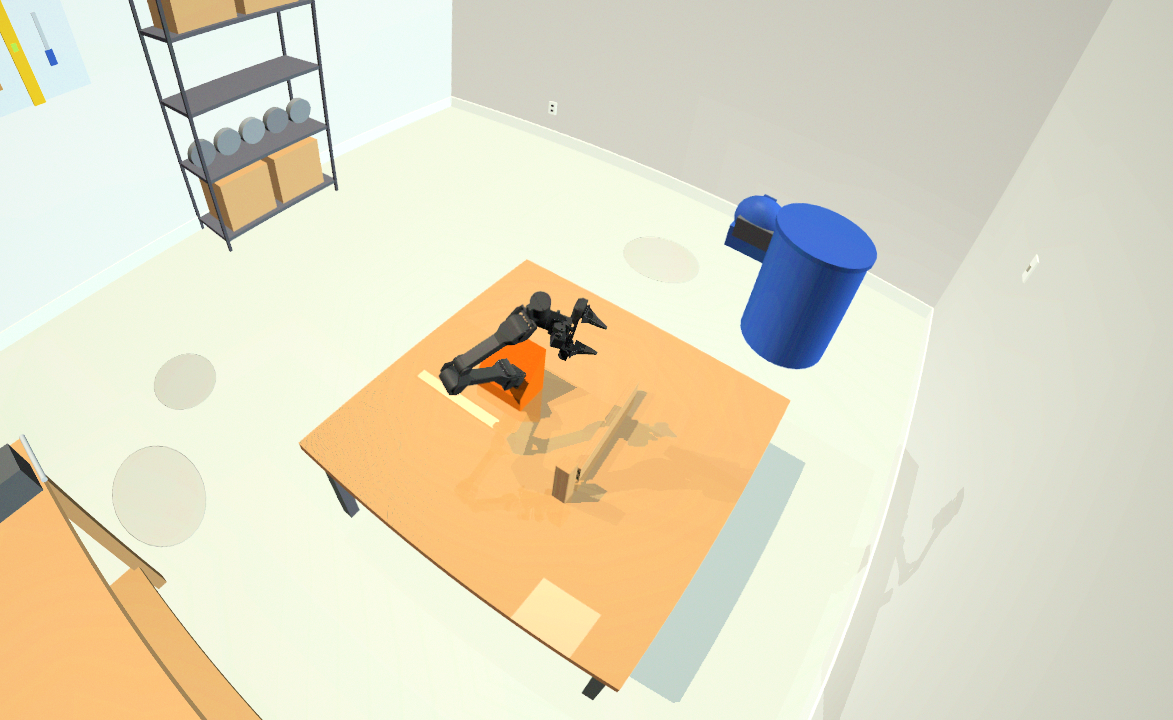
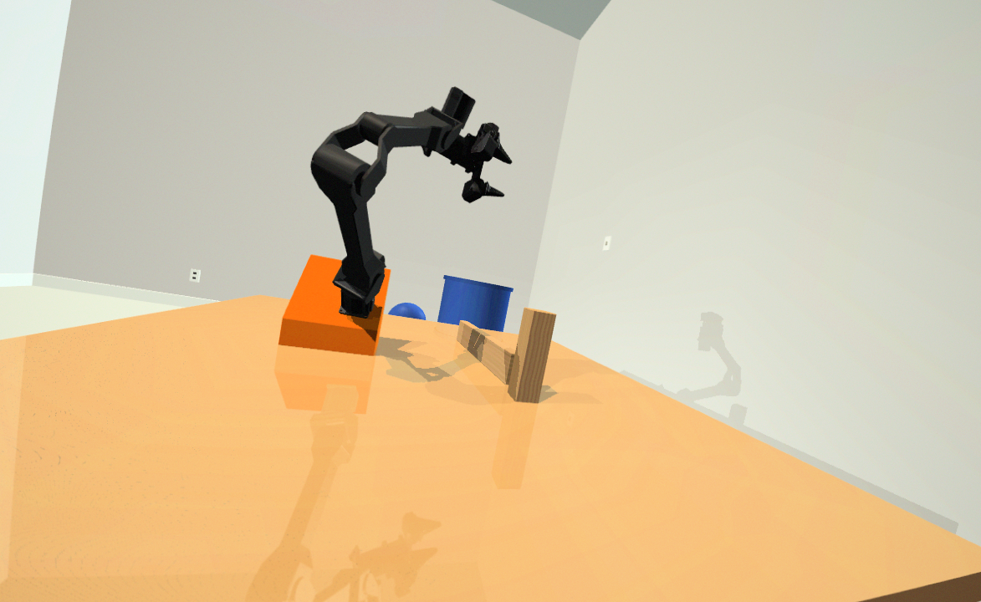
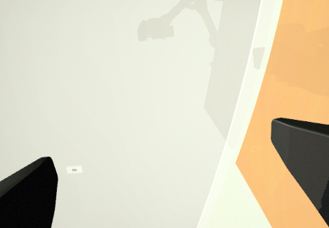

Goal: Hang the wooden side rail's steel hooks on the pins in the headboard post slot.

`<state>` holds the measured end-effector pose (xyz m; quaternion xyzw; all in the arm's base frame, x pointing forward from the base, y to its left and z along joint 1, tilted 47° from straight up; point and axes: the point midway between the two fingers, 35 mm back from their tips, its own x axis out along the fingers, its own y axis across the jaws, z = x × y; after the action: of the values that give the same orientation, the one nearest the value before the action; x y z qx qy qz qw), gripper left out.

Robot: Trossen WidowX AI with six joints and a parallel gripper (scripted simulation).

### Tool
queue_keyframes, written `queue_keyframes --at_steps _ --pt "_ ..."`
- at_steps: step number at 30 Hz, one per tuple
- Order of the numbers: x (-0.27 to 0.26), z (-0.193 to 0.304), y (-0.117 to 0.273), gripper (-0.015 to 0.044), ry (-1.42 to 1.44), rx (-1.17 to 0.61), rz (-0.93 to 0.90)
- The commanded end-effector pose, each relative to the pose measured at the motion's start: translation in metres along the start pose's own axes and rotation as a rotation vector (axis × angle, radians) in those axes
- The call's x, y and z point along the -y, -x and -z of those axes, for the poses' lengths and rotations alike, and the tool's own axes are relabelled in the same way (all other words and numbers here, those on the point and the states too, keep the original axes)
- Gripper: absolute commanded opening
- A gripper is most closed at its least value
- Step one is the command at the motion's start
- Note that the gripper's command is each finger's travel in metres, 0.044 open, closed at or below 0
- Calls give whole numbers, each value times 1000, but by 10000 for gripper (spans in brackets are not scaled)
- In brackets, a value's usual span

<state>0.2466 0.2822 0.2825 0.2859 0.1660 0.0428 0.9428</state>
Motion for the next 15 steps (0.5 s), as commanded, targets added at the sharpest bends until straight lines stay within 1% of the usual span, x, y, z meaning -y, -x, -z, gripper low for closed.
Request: queue_keyframes --at_steps 1,9,15 --pt "66 -20 -33 440 -391 165 169" --pt "140 -42 -53 440 -786 401 285" --pt "197 -56 -55 440 -1077 623 315"
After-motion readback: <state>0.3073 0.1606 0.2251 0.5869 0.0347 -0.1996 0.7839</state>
